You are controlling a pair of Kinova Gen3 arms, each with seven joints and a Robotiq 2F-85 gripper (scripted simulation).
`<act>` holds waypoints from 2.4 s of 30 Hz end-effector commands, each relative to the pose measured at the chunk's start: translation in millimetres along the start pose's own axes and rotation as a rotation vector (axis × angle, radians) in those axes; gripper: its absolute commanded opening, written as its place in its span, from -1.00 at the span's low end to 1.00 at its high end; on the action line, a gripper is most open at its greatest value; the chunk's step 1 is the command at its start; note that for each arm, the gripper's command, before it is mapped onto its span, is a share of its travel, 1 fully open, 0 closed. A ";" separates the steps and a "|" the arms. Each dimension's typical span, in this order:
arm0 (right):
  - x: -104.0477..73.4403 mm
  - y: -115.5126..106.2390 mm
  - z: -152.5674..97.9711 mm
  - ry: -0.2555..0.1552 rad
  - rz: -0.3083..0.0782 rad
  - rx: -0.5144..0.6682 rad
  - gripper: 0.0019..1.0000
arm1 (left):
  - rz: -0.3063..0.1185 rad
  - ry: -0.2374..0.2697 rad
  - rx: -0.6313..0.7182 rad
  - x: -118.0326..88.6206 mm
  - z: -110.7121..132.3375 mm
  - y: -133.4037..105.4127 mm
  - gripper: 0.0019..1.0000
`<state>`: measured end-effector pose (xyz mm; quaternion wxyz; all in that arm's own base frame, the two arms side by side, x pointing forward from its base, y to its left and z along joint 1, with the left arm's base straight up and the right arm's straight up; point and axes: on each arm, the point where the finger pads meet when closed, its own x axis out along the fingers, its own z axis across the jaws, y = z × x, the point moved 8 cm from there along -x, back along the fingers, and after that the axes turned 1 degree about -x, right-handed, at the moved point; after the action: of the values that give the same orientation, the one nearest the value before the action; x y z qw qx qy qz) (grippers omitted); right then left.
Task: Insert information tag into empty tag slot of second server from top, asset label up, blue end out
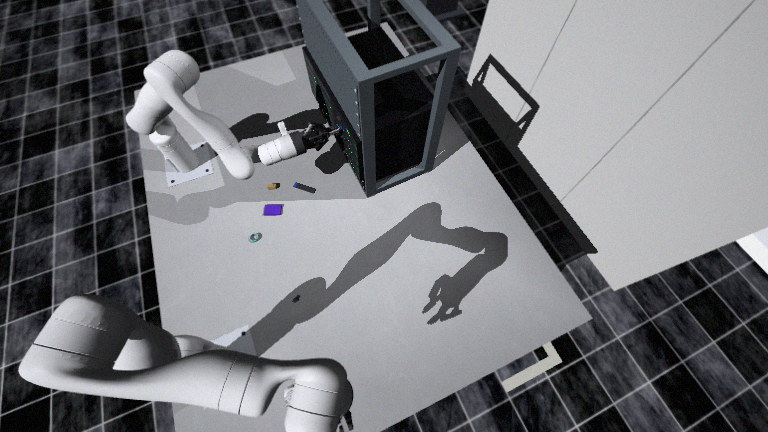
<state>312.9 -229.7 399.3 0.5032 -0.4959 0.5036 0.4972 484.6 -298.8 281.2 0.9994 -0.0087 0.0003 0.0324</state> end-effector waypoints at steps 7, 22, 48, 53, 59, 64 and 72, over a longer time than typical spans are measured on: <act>-0.7 -0.1 -0.1 0.001 -0.002 0.000 -0.21 | 0.000 -0.002 -0.001 0.3 1.1 -0.1 -1.00; -0.7 -0.1 -0.1 0.001 -0.002 0.000 -0.21 | 0.000 -0.001 0.000 -11.4 1.4 -0.1 -1.00; -0.7 -0.1 -0.1 0.001 -0.002 0.000 -0.21 | 0.000 -0.001 0.000 -69.6 1.3 0.0 -1.00; -0.7 -0.1 -0.1 0.001 -0.002 0.000 -0.21 | 0.000 -0.001 0.000 -82.8 1.3 0.0 -1.00; -0.7 -0.1 -0.1 0.001 -0.002 0.000 -0.21 | 0.004 -0.001 0.000 -89.9 1.7 1.1 -1.00; -0.7 -0.1 -0.1 0.001 -0.002 0.000 -0.21 | 0.017 -0.002 0.001 -87.6 2.7 4.3 -1.00; -0.7 -0.1 -0.1 0.001 -0.002 0.000 -0.21 | 0.089 -0.004 0.006 -74.7 8.3 23.2 -1.00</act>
<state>312.9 -229.7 399.3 0.5032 -0.4959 0.5036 0.4972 404.1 -287.8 286.3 0.9980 -0.0061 -0.0004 0.0634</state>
